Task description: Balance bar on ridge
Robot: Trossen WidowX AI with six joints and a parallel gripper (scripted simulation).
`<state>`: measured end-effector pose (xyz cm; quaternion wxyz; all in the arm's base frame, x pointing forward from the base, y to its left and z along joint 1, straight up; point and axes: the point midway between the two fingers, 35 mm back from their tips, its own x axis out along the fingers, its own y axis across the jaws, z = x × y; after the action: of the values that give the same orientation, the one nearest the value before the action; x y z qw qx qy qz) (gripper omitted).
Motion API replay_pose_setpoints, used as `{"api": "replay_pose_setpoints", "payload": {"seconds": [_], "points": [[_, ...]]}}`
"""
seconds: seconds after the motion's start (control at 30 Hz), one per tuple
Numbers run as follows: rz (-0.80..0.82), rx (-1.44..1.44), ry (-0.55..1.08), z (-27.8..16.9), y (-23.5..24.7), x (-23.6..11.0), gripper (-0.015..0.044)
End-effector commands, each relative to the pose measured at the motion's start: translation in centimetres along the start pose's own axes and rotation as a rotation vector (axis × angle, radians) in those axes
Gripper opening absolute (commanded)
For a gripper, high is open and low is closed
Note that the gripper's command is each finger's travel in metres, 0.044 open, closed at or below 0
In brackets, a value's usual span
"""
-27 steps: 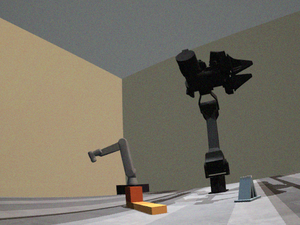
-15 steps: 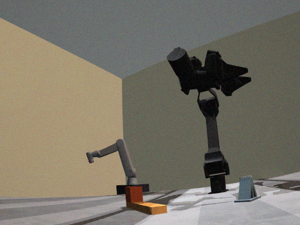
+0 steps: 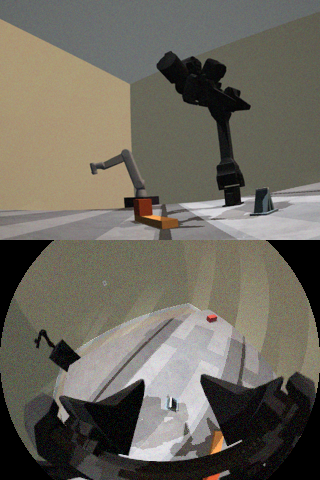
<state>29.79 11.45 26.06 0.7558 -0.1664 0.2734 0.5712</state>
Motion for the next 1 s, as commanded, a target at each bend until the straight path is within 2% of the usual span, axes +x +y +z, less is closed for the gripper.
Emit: {"api": "replay_pose_setpoints", "payload": {"seconds": [0.0, 0.4, 0.83, 0.97], "points": [[-0.044, 0.032, 0.109, -2.2, -2.2, -0.2, 0.0315], [-0.161, 0.118, 0.465, -9.5, -7.5, -2.9, 0.0315], [-0.210, 0.194, 0.857, -16.9, -11.2, -7.8, 0.0315], [-0.210, 0.202, 0.901, -17.7, -11.5, -8.5, 0.0315]]}}
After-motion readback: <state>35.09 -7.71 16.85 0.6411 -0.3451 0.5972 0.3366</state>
